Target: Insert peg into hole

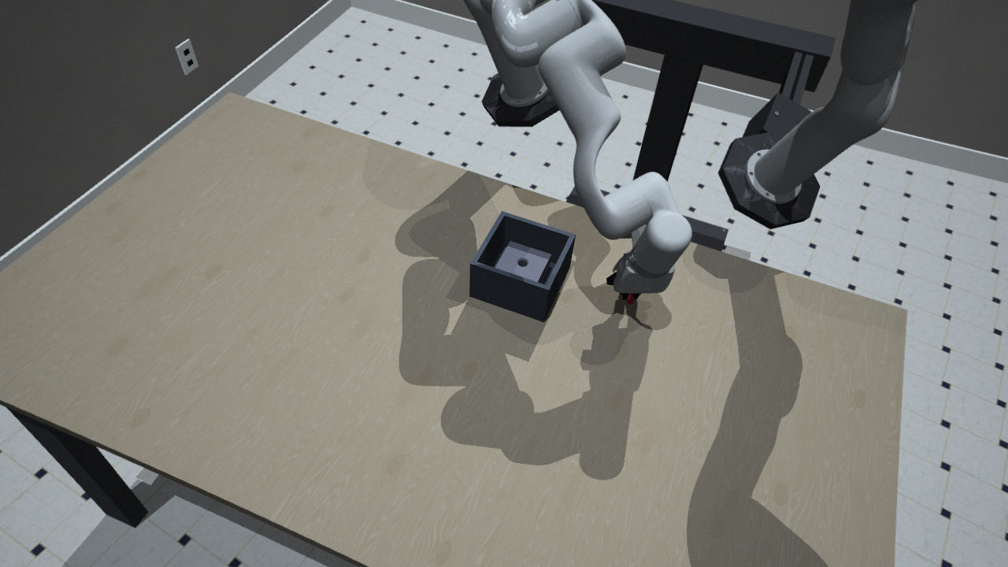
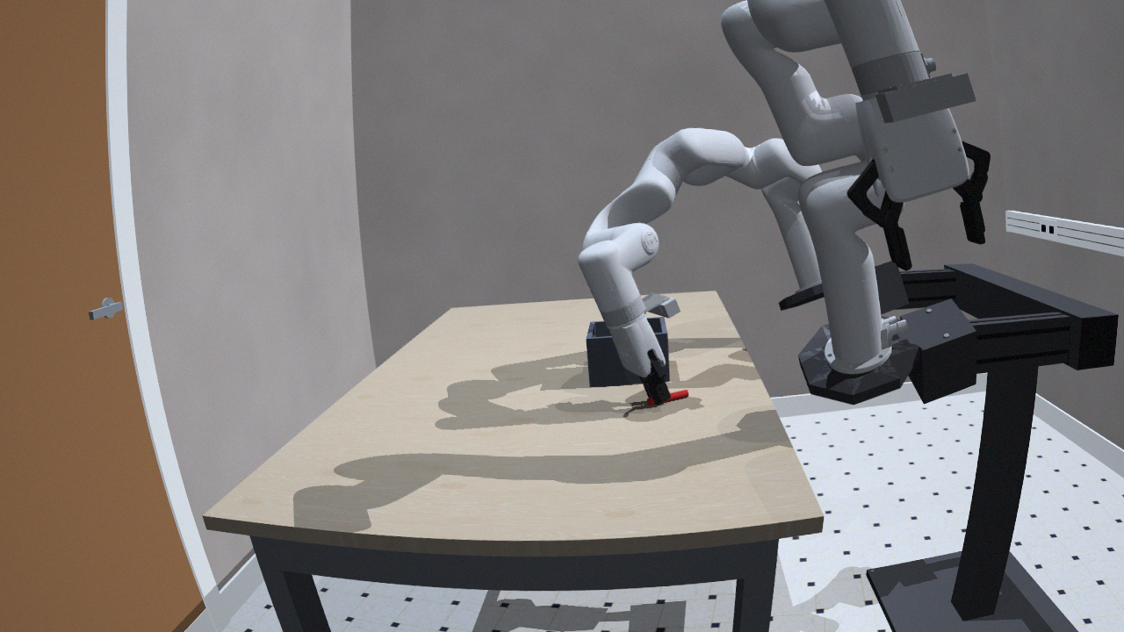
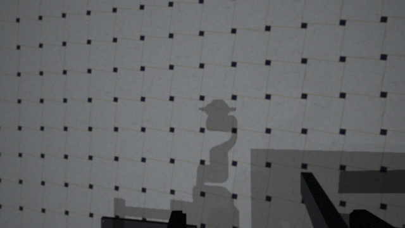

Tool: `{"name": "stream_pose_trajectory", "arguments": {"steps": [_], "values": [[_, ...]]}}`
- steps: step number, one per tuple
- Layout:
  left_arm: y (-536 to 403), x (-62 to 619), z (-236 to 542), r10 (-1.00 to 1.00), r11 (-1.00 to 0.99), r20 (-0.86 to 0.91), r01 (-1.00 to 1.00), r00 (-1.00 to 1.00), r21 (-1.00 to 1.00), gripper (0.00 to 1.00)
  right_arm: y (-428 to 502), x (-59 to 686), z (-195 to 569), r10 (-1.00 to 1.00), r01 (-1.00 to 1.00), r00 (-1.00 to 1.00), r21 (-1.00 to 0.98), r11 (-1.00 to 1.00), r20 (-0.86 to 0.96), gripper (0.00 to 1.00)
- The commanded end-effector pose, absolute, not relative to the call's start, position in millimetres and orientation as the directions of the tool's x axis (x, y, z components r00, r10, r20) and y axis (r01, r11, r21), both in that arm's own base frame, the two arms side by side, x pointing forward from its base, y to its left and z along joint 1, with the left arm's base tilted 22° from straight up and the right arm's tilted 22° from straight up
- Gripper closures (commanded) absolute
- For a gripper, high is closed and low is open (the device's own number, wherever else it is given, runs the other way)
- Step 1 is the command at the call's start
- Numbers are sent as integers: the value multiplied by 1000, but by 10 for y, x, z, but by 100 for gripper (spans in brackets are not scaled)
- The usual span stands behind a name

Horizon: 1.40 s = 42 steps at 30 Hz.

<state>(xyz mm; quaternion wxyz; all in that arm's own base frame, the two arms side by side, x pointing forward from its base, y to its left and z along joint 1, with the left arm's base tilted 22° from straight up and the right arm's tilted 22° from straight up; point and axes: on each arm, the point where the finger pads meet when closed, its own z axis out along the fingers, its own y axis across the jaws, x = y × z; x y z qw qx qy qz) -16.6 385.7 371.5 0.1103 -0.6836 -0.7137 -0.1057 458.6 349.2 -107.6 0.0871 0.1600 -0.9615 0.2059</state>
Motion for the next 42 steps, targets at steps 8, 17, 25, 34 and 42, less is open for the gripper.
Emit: {"name": "stream_pose_trajectory", "arguments": {"steps": [8, 17, 25, 34, 42], "values": [[3859, -167, 3723, 952, 43, 304, 999, -41, 0, 0, 3531, 4573, -979, -273, -343, -934, -367, 865, 230, 100], [3859, -167, 3723, 952, 43, 304, 999, -41, 0, 0, 3624, 4504, -698, -273, -343, -934, -367, 865, 230, 100], [3859, -167, 3723, 952, 43, 304, 999, -41, 0, 0, 3741, 4417, -342, -273, -343, -934, -367, 865, 230, 100], [3859, -167, 3723, 952, 43, 304, 999, -41, 0, 0, 3767, 4397, -260, -273, -343, -934, -367, 865, 230, 100], [3859, -167, 3723, 952, 43, 304, 999, -41, 0, 0, 3768, 4397, -260, -254, -321, -942, -364, 874, 222, 100]]}}
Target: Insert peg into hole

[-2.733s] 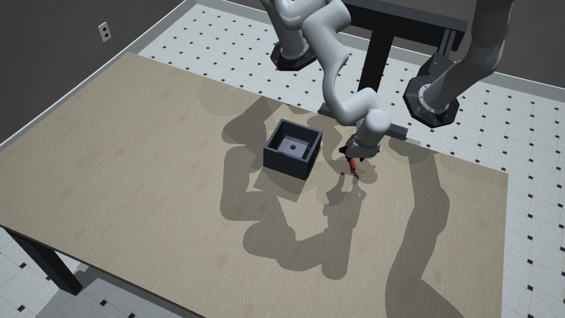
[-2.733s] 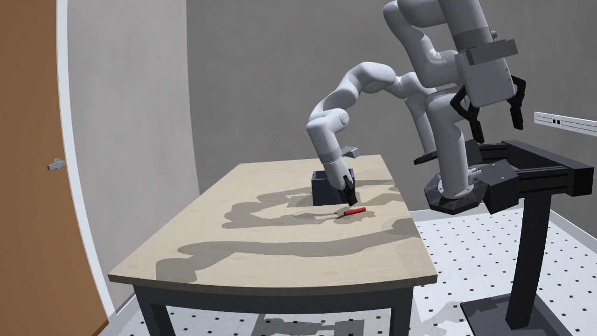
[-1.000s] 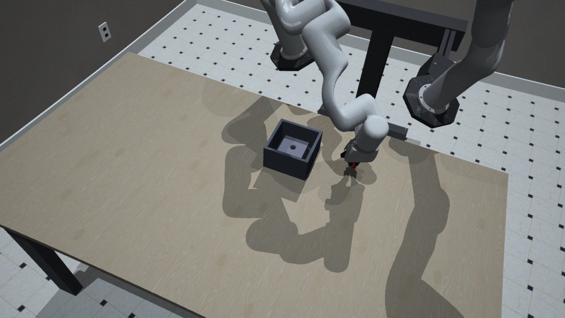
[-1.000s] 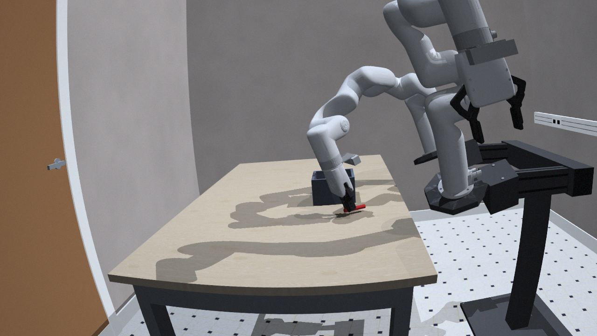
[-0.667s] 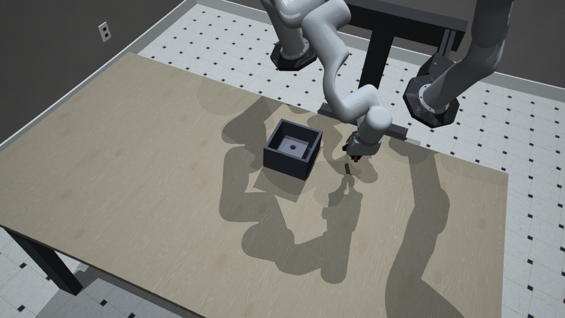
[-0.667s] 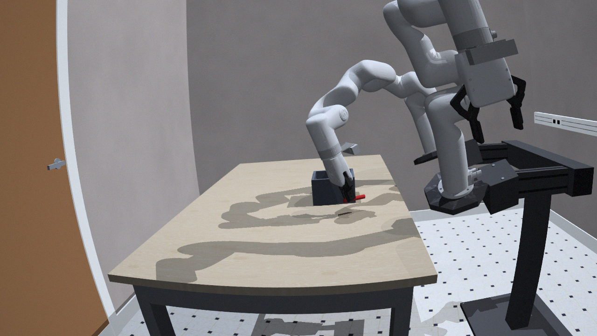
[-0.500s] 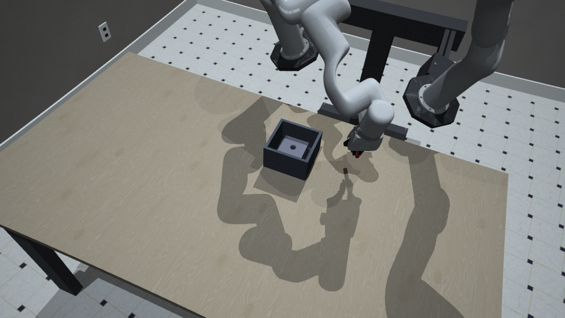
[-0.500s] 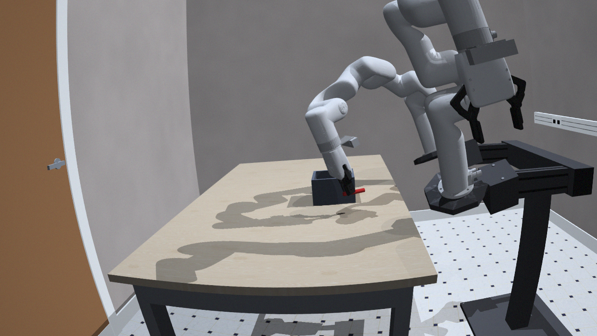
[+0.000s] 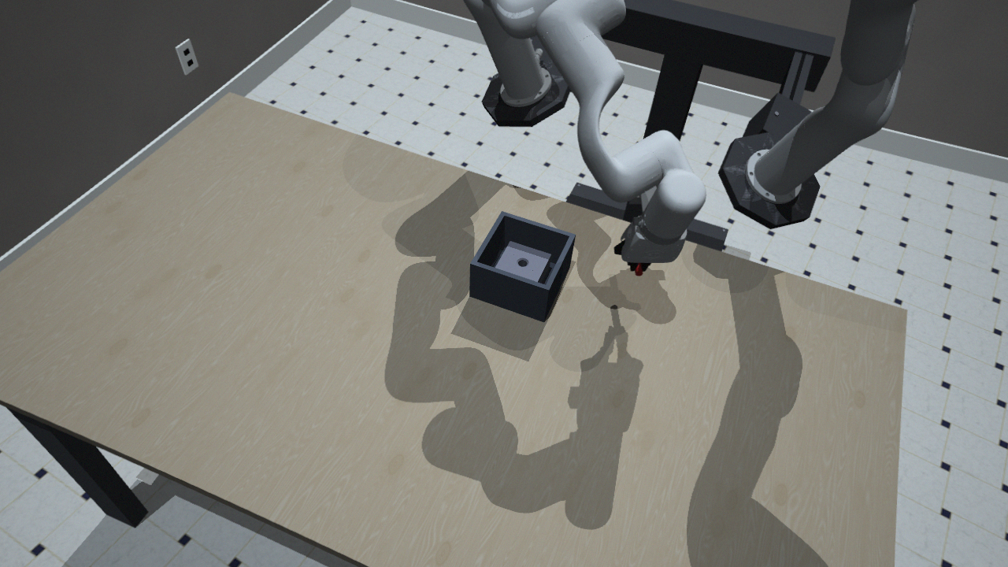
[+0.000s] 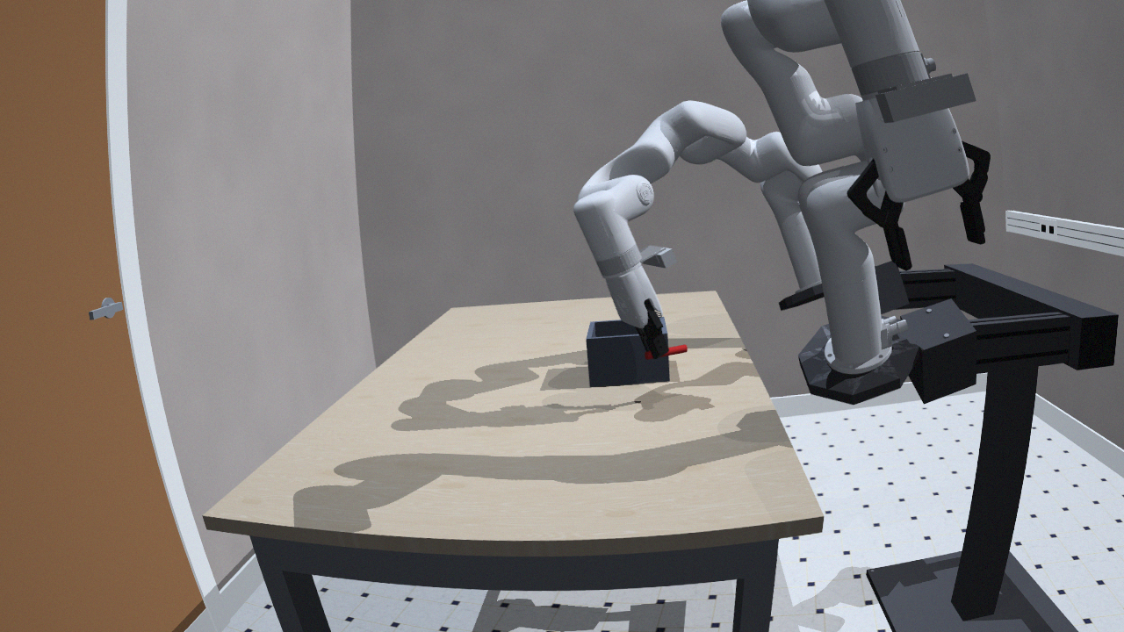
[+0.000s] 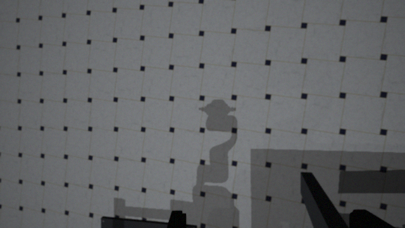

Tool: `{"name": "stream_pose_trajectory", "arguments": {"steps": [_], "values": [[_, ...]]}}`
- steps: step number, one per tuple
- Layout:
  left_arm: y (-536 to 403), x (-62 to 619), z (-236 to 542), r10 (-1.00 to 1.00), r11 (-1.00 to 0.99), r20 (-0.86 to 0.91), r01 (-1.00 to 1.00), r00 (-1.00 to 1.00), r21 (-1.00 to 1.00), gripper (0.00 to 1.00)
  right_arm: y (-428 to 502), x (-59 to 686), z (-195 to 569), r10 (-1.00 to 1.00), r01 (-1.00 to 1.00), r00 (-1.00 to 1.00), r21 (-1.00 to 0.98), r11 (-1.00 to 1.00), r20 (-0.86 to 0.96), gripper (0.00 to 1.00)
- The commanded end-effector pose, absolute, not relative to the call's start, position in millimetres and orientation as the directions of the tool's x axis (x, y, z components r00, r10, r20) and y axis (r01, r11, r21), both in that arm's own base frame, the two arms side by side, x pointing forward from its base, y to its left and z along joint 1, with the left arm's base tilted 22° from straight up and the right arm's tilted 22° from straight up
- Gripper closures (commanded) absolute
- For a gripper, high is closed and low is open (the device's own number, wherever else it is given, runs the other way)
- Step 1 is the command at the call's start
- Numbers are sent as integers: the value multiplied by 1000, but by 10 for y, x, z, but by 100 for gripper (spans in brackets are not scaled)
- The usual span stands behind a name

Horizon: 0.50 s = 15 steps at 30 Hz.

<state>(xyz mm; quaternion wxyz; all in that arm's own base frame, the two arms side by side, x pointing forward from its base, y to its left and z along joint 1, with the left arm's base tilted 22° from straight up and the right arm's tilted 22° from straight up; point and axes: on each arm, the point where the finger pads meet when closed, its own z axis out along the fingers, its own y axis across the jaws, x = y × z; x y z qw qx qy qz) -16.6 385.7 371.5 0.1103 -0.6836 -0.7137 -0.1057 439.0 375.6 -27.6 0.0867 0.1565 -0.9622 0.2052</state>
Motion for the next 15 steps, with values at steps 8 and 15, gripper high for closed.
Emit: {"name": "stream_pose_trajectory", "arguments": {"steps": [8, 15], "values": [[3859, -167, 3723, 952, 43, 304, 999, -41, 0, 0, 3768, 4397, -260, -201, -262, -959, -357, 896, 200, 100], [3859, -167, 3723, 952, 43, 304, 999, -41, 0, 0, 3768, 4398, -260, -133, -187, -976, -346, 919, 174, 100]]}}
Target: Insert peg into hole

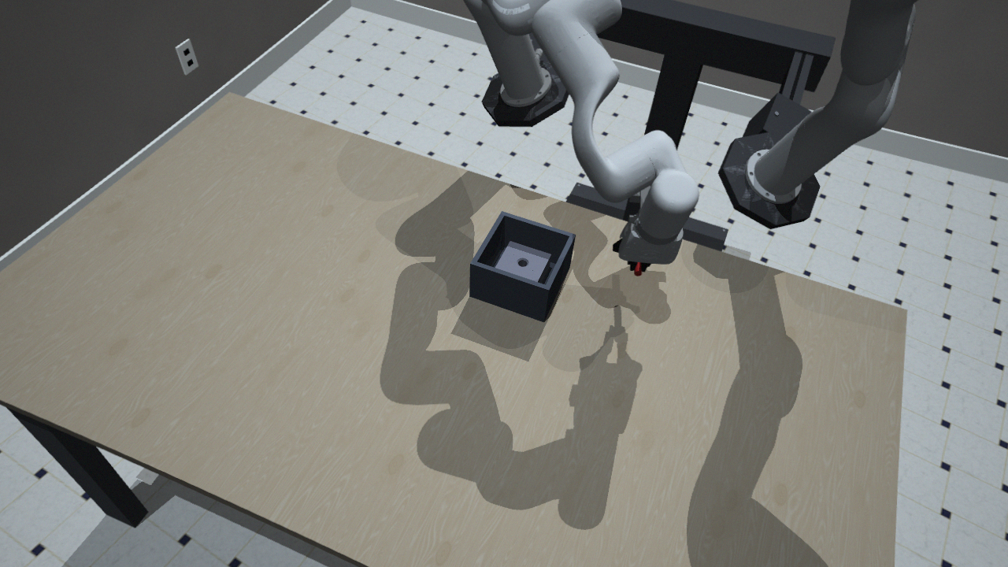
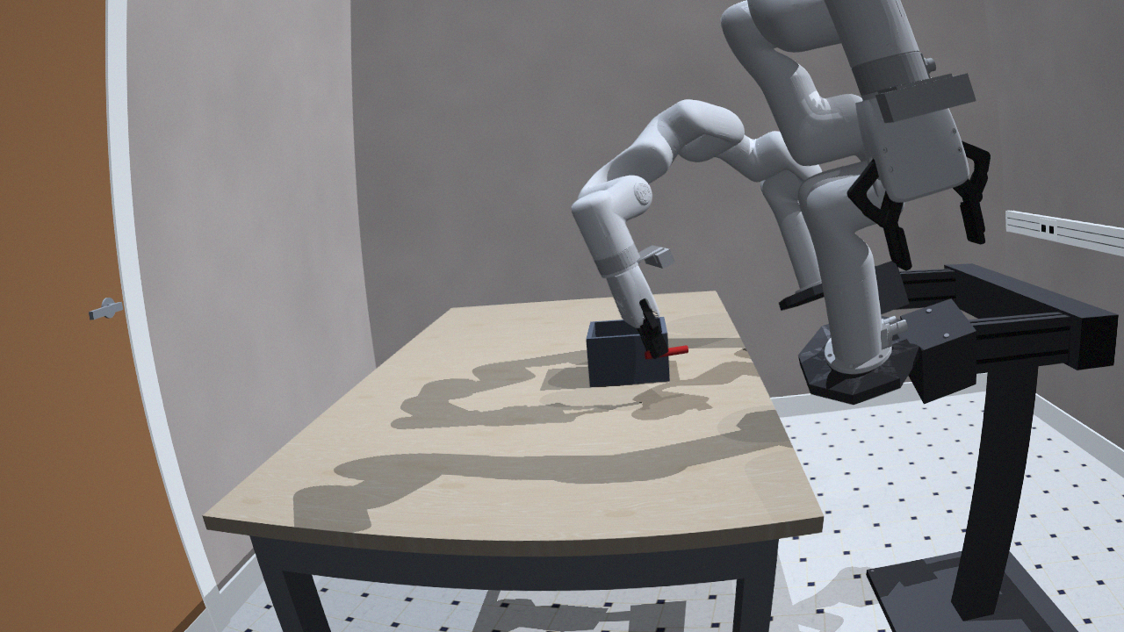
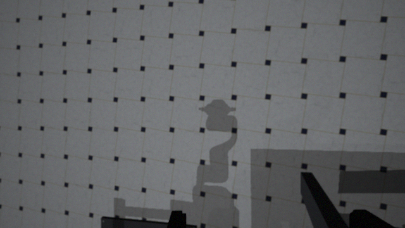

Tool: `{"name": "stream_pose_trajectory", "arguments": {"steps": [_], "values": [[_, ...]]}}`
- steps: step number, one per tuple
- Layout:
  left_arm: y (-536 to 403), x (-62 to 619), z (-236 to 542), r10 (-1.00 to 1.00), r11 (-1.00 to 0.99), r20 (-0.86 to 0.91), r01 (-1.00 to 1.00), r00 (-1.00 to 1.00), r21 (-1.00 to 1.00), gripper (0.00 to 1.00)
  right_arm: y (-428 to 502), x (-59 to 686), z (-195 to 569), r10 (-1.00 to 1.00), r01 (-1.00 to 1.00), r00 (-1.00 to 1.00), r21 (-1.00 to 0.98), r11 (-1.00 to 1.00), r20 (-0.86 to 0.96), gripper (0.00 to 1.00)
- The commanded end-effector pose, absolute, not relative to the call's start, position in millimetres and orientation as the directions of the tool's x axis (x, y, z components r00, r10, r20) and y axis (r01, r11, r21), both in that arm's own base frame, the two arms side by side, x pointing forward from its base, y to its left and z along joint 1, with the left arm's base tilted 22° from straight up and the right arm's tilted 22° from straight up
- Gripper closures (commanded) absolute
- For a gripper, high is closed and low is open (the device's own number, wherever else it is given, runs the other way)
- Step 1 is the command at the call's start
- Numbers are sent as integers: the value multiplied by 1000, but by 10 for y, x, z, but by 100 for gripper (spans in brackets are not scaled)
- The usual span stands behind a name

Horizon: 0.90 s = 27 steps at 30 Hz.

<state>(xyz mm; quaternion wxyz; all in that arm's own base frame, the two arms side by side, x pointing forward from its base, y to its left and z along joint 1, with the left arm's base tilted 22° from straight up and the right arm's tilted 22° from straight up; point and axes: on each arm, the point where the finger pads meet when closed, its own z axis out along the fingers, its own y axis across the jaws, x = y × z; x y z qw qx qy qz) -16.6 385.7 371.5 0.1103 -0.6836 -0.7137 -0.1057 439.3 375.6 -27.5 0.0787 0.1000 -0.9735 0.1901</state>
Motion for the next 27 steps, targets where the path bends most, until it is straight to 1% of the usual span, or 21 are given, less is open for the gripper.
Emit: {"name": "stream_pose_trajectory", "arguments": {"steps": [1, 27], "values": [[3859, -167, 3723, 952, 43, 304, 999, -41, 0, 0, 3768, 4398, -260, -125, -179, -977, -345, 922, 171, 100], [3859, -167, 3723, 952, 43, 304, 999, -41, 0, 0, 3766, 4403, -261, -114, -153, -985, -343, 927, 133, 100]]}}
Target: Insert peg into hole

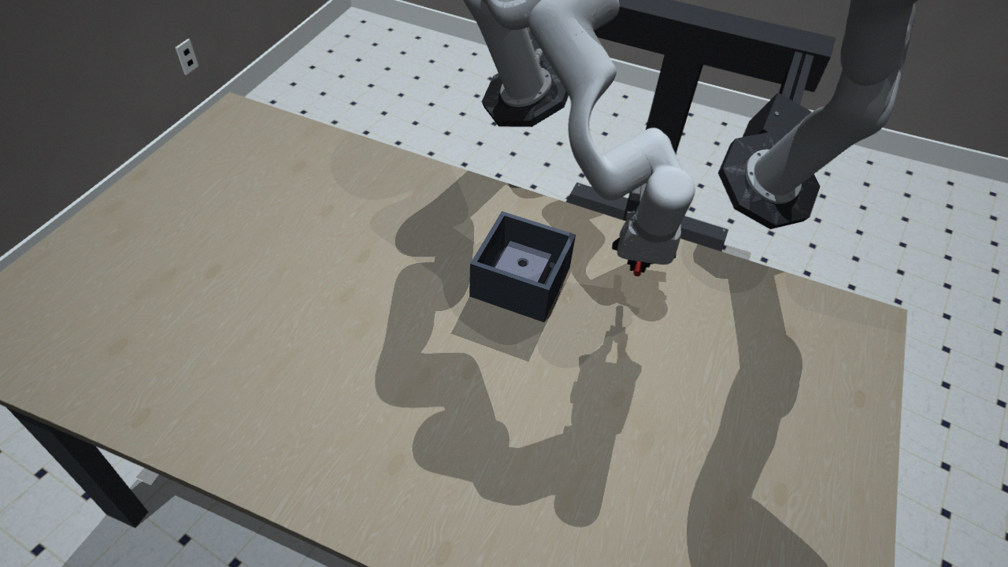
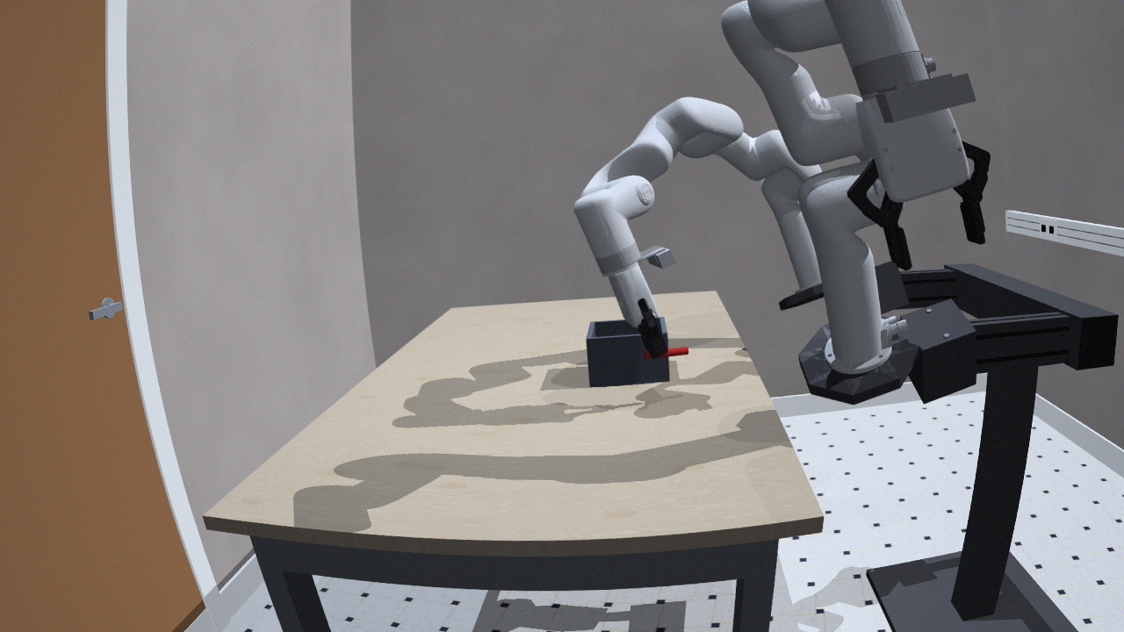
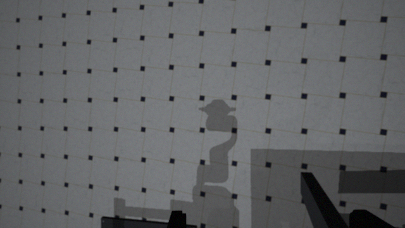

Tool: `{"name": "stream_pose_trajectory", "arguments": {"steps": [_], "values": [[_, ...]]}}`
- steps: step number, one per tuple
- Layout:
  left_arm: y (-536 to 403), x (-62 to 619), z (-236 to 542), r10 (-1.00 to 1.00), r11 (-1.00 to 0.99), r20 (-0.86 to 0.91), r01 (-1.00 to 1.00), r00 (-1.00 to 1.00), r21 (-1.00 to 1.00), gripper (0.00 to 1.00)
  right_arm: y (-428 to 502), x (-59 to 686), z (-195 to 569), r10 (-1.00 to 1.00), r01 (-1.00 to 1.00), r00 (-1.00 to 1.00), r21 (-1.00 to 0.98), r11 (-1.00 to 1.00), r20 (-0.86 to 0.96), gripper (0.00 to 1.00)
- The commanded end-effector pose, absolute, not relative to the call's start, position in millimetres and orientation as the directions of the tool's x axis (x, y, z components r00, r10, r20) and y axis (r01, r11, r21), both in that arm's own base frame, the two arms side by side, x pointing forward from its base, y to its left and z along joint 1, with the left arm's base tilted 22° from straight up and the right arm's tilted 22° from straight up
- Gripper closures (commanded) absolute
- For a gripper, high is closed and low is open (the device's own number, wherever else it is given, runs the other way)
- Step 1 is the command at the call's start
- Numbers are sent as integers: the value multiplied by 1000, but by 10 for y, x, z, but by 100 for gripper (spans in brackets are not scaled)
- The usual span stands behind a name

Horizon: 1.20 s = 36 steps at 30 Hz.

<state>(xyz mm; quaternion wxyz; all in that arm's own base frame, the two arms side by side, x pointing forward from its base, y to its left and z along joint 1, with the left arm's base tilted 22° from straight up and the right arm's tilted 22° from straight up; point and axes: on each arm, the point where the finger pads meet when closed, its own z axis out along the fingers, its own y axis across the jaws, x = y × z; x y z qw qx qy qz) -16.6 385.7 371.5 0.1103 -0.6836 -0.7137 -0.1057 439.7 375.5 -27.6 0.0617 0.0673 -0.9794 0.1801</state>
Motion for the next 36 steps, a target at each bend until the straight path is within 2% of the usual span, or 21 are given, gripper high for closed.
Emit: {"name": "stream_pose_trajectory", "arguments": {"steps": [1, 17, 31, 36], "values": [[3859, -167, 3723, 952, 43, 304, 999, -41, 0, 0, 3766, 4404, -261, -116, -153, -985, -343, 927, 127, 100], [3859, -167, 3723, 952, 43, 304, 999, -41, 0, 0, 3764, 4404, -261, -186, -153, -980, -343, 927, -65, 100], [3859, -167, 3723, 952, 43, 304, 999, -41, 0, 0, 3764, 4403, -260, -283, -153, -885, -343, 927, -370, 100], [3859, -167, 3723, 952, 43, 304, 999, -41, 0, 0, 3766, 4399, -261, -299, -154, -854, -342, 927, -426, 100]]}}
